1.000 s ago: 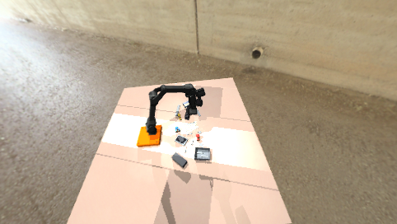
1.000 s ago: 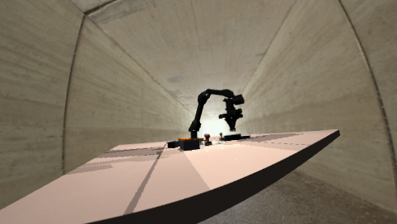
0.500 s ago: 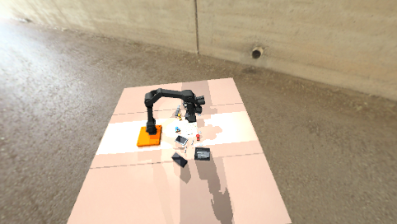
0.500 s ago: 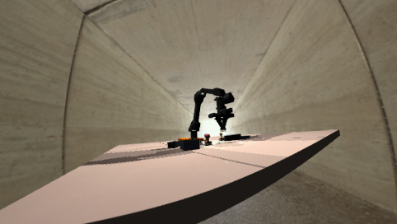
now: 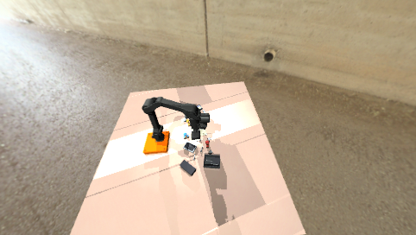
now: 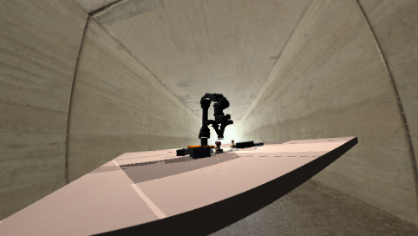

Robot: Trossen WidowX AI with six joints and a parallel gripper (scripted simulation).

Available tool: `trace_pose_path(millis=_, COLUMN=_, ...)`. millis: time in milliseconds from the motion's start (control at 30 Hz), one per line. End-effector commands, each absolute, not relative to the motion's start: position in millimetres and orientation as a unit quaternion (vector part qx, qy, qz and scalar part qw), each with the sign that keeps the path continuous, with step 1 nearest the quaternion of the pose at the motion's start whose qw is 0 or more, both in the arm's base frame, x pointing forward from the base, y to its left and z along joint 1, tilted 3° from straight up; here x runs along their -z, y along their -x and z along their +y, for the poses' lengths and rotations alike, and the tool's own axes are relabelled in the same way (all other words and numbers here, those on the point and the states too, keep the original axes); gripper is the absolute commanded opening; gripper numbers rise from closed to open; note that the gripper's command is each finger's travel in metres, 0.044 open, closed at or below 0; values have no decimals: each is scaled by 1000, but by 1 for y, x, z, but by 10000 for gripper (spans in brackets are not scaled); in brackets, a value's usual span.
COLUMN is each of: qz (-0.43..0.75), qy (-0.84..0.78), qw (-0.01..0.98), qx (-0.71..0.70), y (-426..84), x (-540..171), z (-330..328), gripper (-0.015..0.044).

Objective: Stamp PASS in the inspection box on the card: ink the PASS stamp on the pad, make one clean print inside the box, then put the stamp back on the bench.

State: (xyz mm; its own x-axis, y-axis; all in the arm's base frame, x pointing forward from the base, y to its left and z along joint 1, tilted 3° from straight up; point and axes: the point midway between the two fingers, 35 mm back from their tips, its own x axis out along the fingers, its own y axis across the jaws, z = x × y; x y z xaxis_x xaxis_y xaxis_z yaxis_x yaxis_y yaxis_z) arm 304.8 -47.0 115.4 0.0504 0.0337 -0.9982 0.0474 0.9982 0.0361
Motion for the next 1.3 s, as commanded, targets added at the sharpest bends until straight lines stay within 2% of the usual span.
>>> trace_pose_path(millis=0, qz=688, qy=-28, qw=726, qx=2, y=-292, x=-115, z=-60, gripper=0)
trace_pose_path(millis=467, qz=689, qy=-27, qw=724, qx=3, y=-236, x=-104, z=-107, gripper=0)
trace_pose_path(millis=1267, qz=689, qy=-28, qw=724, qx=3, y=-237, x=-90, z=-108, gripper=0)
